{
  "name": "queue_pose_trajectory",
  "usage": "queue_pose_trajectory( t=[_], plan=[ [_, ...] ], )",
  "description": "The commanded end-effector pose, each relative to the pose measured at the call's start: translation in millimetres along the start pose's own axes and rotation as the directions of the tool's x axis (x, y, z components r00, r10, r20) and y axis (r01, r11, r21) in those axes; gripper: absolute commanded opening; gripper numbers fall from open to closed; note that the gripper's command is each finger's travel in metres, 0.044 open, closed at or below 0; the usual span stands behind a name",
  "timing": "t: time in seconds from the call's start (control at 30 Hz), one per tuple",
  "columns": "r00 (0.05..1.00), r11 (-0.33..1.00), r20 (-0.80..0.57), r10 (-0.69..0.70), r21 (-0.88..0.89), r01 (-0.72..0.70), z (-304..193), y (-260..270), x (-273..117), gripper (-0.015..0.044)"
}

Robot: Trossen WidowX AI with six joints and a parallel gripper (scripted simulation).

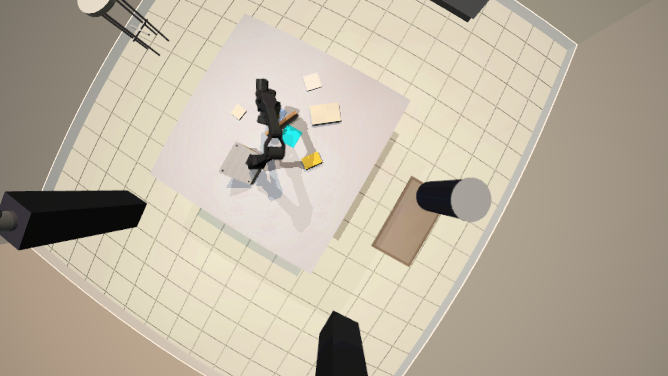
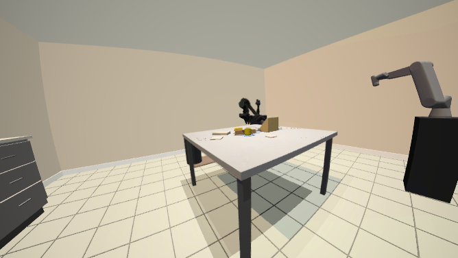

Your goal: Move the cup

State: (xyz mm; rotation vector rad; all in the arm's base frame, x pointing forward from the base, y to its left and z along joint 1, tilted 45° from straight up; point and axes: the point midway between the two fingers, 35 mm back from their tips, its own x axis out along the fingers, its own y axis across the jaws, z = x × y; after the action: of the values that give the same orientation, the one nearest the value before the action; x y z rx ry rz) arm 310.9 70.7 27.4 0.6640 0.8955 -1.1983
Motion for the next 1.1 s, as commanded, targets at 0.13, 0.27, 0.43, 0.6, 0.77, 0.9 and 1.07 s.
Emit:
queue_pose_trajectory(
  t=[0.13, 0.27, 0.43, 0.6, 0.77, 0.9, 1.07],
  plan=[
    [0.961, 0.98, 0.214, -0.177, 0.125, 0.153, -19, -17, 15, 0.0167],
    [0.961, 0.98, 0.214, -0.177, 0.125, 0.153, -19, -16, 15, 0.0167],
    [0.961, 0.98, 0.214, -0.177, 0.125, 0.153, -19, -16, 19, 0.0167],
    [0.961, 0.98, 0.214, -0.177, 0.125, 0.152, -17, -17, 27, 0.0167],
    [0.961, 0.98, 0.214, -0.177, 0.125, 0.152, -15, -18, 36, 0.0167],
    [0.961, 0.98, 0.214, -0.176, 0.125, 0.152, -14, -19, 42, 0.0167],
    [0.961, 0.98, 0.215, -0.176, 0.125, 0.152, -12, -20, 50, 0.0167]
  ],
)
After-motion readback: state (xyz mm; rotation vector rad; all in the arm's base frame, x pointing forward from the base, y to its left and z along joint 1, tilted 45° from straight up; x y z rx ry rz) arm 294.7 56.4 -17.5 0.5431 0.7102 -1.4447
